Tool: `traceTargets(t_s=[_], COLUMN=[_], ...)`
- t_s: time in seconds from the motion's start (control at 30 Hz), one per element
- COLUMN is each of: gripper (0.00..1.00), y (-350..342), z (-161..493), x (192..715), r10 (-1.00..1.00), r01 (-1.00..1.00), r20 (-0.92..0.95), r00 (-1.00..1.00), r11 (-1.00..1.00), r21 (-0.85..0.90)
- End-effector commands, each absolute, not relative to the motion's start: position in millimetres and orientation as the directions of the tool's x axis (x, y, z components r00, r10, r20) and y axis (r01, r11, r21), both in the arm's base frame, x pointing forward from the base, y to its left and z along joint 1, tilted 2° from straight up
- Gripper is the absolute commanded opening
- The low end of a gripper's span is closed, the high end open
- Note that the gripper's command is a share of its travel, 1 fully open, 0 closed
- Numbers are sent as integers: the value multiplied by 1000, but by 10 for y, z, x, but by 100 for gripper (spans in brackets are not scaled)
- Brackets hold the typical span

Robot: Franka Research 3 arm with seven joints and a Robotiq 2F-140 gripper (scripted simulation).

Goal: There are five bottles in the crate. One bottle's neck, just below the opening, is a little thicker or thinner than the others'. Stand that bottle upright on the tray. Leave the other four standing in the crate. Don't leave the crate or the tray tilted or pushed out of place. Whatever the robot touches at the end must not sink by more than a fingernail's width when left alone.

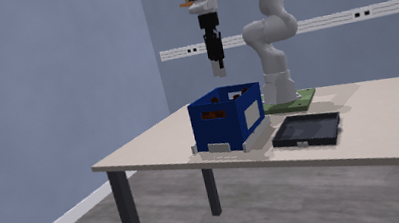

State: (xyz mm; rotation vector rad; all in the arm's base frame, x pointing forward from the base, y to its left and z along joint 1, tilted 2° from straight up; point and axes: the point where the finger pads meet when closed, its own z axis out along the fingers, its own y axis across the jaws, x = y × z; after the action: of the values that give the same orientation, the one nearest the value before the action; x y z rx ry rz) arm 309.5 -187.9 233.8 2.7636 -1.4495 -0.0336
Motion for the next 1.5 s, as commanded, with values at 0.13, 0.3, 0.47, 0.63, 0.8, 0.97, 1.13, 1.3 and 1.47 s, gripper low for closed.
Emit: traceTargets(t_s=[0.13,0.3,0.47,0.63,0.8,0.97,1.13,1.3,1.47], gripper=[44,44,44,44,44,44,44,44,44], y=[-1877,-1877,-1877,-1877,-1877,-1878,-1879,-1879,-1879], z=[2335,2330,2311,2292,2247,2189,2122,2081,2015], x=[3076,3076,3075,3074,3073,3071,3069,3067,3065], r10=[-818,-818,-818,-818,-818,-818,-818,-818,-818], r01=[-817,-817,-817,-817,-817,-817,-817,-817,-817], r20=[-13,-13,-13,-13,-13,-13,-13,-13,-13], r00=[575,575,575,575,575,575,575,575,575], r11=[-575,-575,-576,-576,-576,-576,-576,-576,-576], r21=[31,31,31,31,31,31,31,31,31])
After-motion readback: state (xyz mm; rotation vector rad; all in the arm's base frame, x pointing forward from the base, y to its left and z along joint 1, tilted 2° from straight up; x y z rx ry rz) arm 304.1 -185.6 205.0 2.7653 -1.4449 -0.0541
